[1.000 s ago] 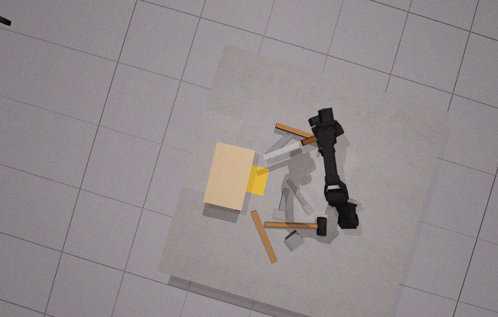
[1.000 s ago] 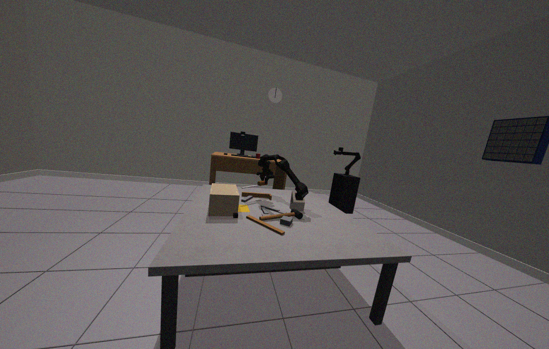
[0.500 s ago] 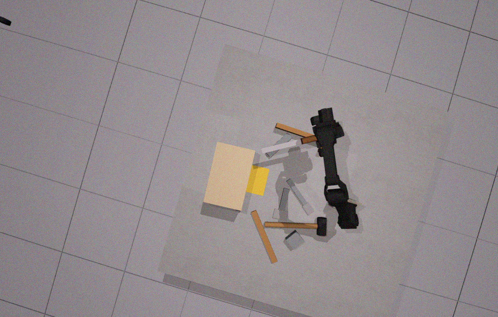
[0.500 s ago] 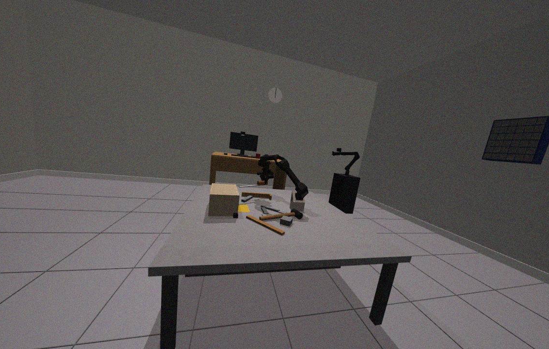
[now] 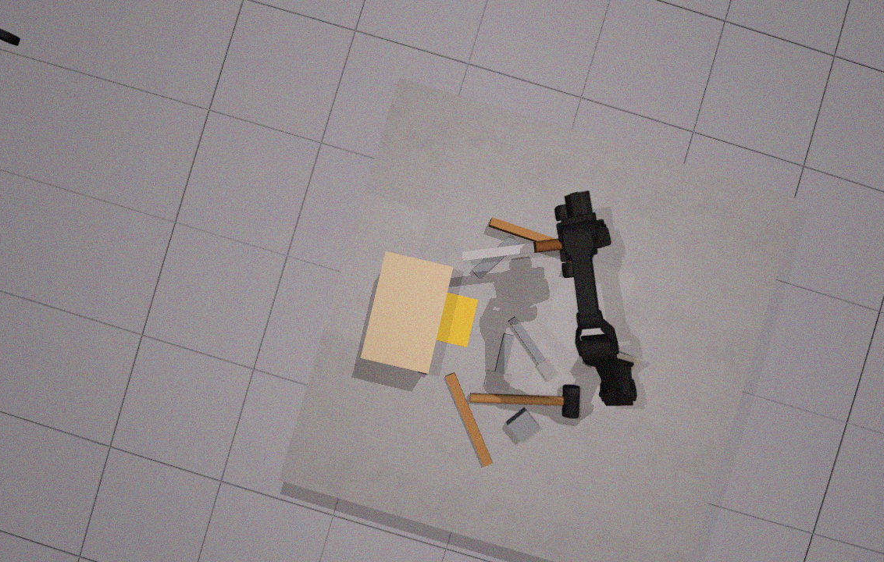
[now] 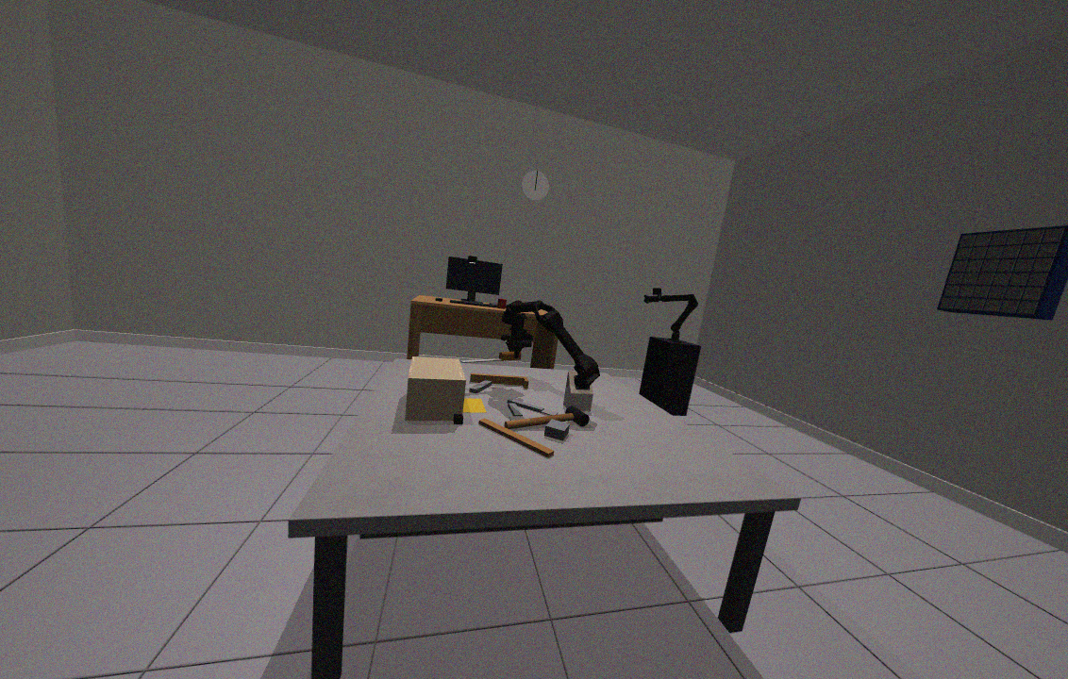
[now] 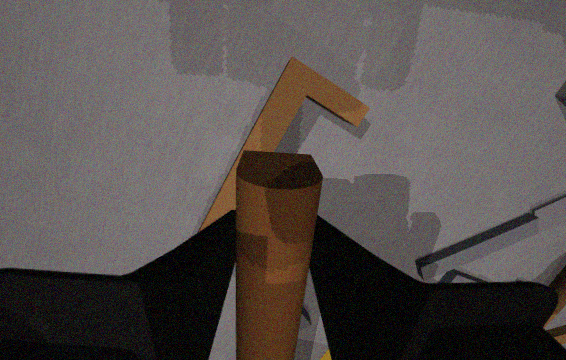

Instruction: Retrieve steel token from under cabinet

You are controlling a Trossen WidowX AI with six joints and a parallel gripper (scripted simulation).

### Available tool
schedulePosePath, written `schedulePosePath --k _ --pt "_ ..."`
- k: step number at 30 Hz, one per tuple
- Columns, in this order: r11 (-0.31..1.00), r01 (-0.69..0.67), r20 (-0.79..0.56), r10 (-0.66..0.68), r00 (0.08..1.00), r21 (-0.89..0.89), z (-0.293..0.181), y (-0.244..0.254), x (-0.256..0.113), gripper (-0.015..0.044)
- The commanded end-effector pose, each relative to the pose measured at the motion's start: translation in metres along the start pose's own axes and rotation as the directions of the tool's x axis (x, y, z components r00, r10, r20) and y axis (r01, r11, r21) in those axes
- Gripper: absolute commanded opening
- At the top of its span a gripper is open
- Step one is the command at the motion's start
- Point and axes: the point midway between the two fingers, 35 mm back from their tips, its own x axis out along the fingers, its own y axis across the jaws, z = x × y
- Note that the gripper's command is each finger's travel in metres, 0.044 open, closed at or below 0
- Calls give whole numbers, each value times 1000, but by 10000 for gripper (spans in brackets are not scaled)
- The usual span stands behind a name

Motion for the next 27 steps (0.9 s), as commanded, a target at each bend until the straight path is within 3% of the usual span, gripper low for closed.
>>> schedulePosePath --k 1,27 --pt "999 -7 -12 8 1000 39 0 0 -4 0" --pt "996 -6 -12 7 1000 89 -2 -13 -4 0"
